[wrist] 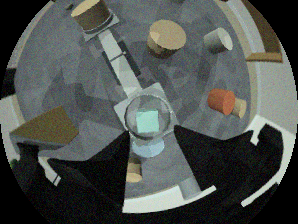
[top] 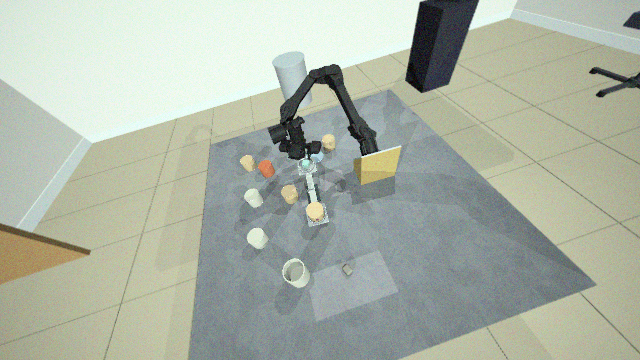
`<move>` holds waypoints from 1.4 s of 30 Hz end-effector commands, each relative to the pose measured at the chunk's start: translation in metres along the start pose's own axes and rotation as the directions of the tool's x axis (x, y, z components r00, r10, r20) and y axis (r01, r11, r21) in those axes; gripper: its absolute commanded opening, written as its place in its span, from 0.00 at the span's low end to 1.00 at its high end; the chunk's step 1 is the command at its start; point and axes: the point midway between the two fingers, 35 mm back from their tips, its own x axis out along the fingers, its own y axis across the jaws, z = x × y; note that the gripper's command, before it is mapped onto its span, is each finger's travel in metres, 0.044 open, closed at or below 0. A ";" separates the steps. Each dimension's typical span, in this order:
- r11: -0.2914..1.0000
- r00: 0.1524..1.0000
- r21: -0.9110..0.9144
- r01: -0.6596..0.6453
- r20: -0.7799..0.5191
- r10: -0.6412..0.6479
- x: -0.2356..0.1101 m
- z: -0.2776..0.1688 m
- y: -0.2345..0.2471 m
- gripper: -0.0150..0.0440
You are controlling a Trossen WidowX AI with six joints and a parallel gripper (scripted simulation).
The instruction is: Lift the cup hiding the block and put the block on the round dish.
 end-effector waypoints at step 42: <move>1.000 1.000 -0.007 -0.005 -0.005 0.005 0.030 0.001 0.000 0.25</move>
